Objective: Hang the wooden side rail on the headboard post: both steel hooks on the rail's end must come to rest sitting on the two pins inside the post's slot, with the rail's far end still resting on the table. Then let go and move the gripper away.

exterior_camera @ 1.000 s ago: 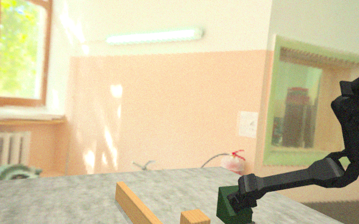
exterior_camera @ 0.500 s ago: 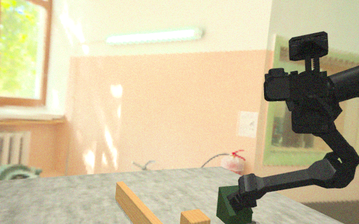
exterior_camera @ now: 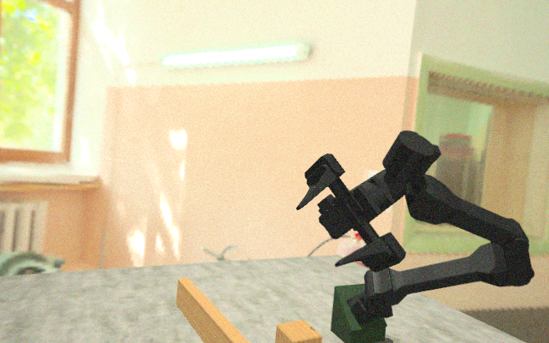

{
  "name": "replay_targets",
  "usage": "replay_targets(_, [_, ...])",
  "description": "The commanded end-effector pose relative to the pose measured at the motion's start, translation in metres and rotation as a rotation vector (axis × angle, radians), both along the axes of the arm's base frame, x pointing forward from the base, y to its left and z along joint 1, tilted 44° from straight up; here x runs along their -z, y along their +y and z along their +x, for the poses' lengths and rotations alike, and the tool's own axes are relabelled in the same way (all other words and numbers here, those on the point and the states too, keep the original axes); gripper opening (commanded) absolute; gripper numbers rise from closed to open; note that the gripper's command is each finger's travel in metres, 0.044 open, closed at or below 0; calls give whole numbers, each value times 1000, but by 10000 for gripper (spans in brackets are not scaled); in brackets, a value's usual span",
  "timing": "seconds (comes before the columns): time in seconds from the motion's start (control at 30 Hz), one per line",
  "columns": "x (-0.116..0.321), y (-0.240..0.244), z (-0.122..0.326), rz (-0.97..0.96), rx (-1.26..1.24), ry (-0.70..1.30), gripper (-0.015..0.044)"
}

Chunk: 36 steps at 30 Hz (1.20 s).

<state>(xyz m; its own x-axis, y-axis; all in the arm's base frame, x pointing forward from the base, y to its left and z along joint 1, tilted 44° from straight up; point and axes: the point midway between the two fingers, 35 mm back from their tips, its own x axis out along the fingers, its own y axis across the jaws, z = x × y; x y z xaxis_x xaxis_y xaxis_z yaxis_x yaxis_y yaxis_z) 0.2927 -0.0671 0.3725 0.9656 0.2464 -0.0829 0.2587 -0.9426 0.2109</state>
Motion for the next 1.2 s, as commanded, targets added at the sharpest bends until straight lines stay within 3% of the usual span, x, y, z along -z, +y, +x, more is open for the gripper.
replay_targets(0.0, [63,11,-3,147,-75,187,440])
replay_targets(0.37, [183,61,-49,594,-239,610,440])
replay_targets(1.17, [184,62,-50,602,-241,616,440])
